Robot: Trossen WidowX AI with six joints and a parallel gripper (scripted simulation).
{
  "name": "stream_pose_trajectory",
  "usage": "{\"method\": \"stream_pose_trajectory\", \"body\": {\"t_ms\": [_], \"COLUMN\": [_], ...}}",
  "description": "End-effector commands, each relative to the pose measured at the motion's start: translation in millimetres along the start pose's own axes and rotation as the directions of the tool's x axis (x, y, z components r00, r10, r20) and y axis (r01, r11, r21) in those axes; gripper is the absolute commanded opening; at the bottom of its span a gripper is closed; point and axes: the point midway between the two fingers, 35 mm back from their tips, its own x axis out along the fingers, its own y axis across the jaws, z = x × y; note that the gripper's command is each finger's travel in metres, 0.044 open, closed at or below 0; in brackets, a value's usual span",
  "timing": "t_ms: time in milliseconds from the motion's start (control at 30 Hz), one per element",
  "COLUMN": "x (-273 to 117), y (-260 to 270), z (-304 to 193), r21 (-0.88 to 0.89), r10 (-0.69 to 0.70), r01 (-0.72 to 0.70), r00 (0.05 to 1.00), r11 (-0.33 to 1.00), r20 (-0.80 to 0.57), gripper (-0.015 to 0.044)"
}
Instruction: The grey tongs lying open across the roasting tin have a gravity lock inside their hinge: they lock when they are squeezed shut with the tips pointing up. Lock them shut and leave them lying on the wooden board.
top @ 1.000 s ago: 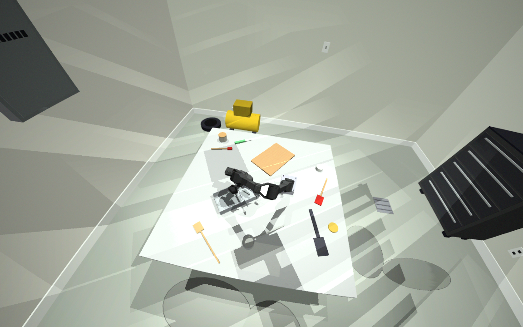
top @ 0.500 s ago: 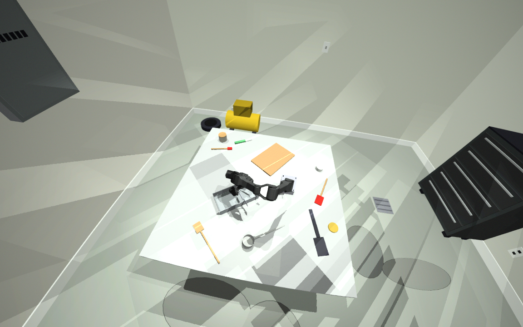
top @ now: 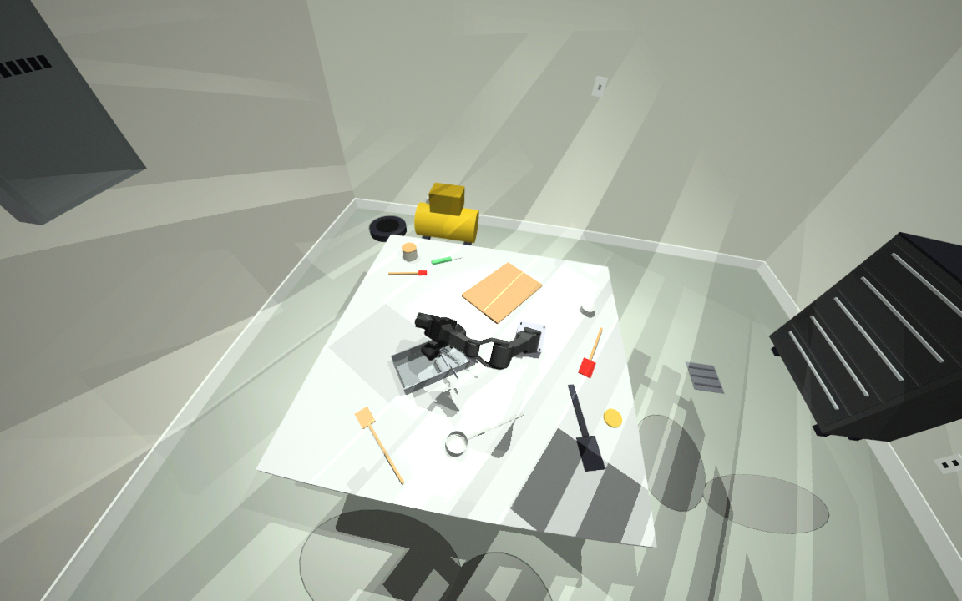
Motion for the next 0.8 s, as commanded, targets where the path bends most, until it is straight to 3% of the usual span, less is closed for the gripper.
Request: {"method": "stream_pose_trajectory", "body": {"t_ms": [0, 767], "x": [-0.1, -0.1], "y": [0.1, 0.1], "z": [0.0, 0.0], "r21": [0.000, 0.000], "r10": [0.000, 0.000], "r01": [0.000, 0.000], "r00": [1.000, 1.000], "r11": [1.000, 1.000], "r20": [0.000, 0.000], "gripper": [0.0275, 0.0121]}}
